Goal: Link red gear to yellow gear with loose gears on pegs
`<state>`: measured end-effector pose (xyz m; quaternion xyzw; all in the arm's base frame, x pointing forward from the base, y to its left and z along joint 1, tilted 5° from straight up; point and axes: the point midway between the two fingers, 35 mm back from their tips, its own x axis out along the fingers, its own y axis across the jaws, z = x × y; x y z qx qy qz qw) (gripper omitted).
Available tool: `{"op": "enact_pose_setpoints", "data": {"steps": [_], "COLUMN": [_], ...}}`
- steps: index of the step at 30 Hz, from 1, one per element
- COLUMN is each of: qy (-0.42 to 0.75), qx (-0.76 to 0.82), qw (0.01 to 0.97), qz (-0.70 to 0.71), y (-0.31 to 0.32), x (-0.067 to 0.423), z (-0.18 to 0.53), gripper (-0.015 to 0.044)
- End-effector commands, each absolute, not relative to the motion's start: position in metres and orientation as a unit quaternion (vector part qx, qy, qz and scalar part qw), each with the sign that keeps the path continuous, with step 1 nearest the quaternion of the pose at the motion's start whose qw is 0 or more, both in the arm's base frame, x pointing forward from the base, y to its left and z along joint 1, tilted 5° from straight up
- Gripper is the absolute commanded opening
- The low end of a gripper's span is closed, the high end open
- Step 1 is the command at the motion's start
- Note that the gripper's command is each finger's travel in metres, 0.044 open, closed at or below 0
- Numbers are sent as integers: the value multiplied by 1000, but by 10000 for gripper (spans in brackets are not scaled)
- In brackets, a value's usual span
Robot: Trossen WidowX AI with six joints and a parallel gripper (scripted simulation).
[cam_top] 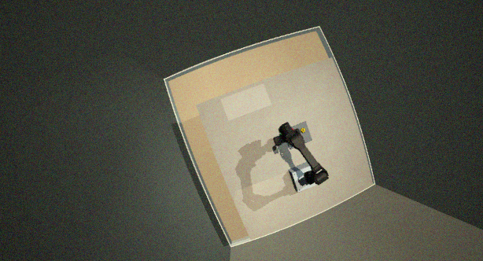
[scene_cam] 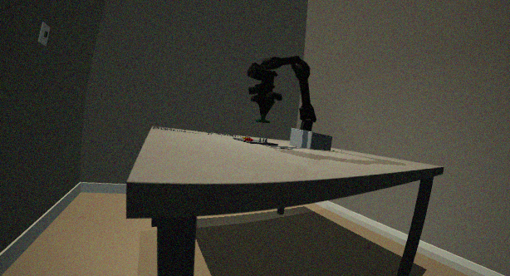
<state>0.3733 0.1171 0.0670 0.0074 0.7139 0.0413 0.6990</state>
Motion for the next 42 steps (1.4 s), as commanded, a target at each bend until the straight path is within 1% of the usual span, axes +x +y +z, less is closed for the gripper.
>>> {"op": "enact_pose_setpoints", "data": {"steps": [1, 13, 42], "qy": [713, 714, 714], "qx": [5, 7, 3], "qw": [700, 699, 699], "qz": [44, 43, 41], "y": [116, 114, 34], "x": [373, 370, 377], "z": [78, 105, 54], "gripper": [0, 0, 0]}}
